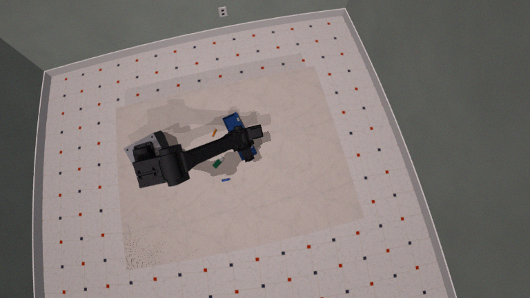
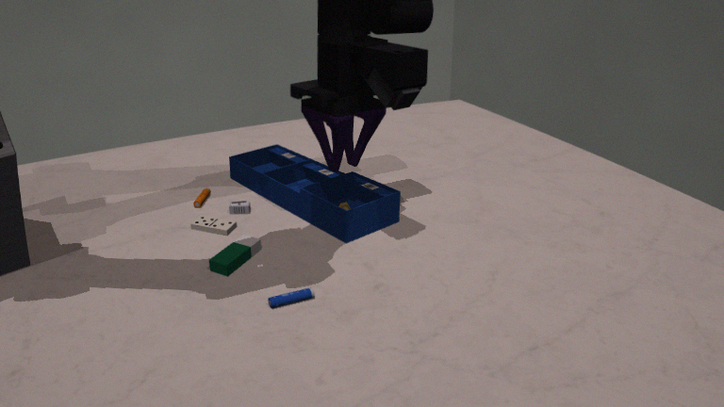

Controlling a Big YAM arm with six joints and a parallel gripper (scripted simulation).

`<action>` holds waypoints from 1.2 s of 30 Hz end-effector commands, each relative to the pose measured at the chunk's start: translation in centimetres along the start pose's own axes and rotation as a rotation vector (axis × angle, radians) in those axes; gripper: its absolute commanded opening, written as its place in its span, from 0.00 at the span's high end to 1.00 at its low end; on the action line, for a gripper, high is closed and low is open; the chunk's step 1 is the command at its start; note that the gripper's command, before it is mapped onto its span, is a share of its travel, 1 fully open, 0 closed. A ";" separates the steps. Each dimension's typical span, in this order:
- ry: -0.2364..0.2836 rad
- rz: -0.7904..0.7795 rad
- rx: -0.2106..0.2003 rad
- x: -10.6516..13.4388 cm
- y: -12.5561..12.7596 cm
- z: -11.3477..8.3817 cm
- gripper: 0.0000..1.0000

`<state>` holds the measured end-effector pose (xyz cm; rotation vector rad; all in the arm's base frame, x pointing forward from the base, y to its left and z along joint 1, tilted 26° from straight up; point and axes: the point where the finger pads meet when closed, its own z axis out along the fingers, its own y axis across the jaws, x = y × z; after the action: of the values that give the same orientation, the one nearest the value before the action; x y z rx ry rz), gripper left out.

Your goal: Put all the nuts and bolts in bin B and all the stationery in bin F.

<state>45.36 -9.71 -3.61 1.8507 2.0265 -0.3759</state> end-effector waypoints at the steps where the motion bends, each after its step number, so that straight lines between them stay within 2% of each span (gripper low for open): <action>1: -0.008 0.017 -0.010 -0.8 1.1 0.1 0.74; 36: -0.009 0.014 -0.019 -0.8 1.4 0.3 0.74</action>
<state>45.40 -9.81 -3.61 1.8520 2.0232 -0.3739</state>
